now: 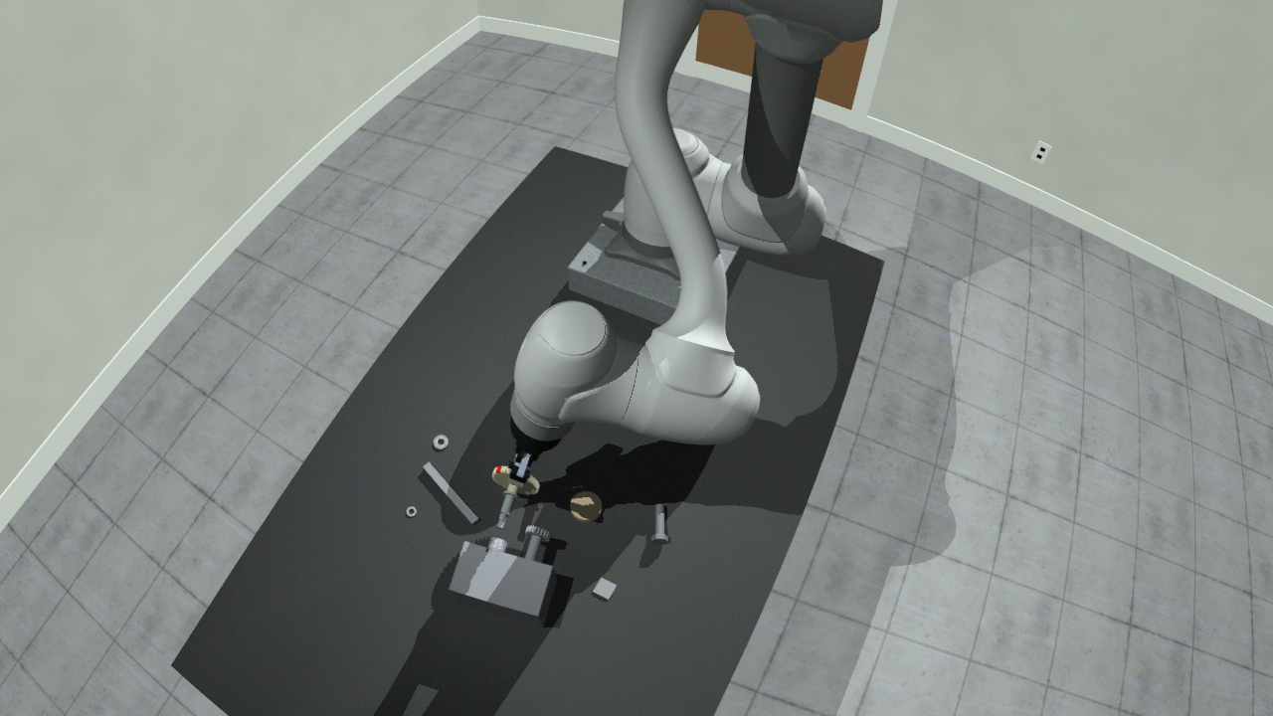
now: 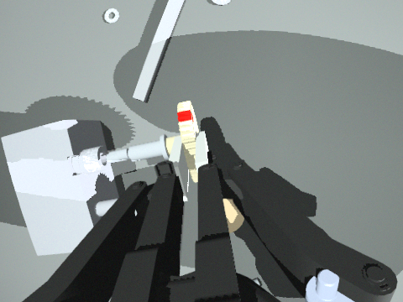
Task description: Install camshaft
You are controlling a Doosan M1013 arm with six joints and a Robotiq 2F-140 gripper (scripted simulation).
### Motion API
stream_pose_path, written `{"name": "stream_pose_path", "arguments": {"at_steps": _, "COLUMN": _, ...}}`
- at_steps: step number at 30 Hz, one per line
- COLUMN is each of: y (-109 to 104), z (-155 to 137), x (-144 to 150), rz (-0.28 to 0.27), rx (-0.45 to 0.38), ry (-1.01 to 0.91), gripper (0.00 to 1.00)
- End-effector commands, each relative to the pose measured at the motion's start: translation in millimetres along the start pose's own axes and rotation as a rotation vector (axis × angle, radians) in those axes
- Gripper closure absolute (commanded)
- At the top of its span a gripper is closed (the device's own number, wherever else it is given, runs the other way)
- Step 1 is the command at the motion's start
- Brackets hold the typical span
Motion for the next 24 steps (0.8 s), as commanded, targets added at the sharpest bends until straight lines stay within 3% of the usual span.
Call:
{"name": "stream_pose_path", "arguments": {"at_steps": 1, "y": 9.4, "z": -2.5, "x": 0.5, "rz": 0.001, "rx": 0.0, "ry": -0.001, "gripper": 0.95}}
{"name": "stream_pose_path", "arguments": {"at_steps": 24, "y": 19.9, "z": -5.3, "x": 1.2, "rz": 0.001, "rx": 0.0, "ry": -0.001, "gripper": 0.95}}
Point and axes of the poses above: the point where the finger pads meet when closed, its own y axis out along the fingers, its own x axis across the jaws, z = x × y, the point moved 6 cm from there along -y, back along the fingers, and after that the axes turned 14 degrees about y, right-handed, at the moved point
